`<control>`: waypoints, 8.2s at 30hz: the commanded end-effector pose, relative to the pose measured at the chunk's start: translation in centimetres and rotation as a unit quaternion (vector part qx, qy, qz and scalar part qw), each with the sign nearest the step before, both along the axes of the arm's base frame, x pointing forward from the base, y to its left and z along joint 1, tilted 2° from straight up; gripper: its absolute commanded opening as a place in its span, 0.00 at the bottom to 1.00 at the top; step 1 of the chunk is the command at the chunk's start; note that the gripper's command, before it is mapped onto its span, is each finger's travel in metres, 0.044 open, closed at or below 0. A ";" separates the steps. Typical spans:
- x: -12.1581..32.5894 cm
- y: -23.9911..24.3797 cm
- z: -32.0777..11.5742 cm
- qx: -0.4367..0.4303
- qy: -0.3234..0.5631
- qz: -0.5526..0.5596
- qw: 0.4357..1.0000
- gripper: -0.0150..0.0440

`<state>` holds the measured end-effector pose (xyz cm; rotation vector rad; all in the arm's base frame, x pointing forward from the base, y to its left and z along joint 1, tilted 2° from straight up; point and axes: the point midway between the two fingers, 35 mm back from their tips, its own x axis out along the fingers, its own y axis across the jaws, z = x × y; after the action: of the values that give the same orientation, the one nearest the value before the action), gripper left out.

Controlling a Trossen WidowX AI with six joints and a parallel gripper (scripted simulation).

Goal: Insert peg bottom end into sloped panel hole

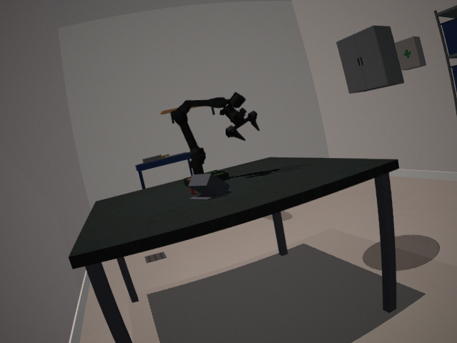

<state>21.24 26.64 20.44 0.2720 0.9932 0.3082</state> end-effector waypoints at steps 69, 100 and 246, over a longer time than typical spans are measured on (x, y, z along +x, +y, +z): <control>11.5 -24.2 -7.0 0.121 0.236 -0.674 0.690 1.00; 9.9 -34.3 -9.2 0.189 0.274 -0.861 0.383 1.00; 12.6 -30.9 -6.9 0.138 0.190 -0.876 0.422 0.25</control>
<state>33.57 -4.45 13.52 1.5818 0.5996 -1.6536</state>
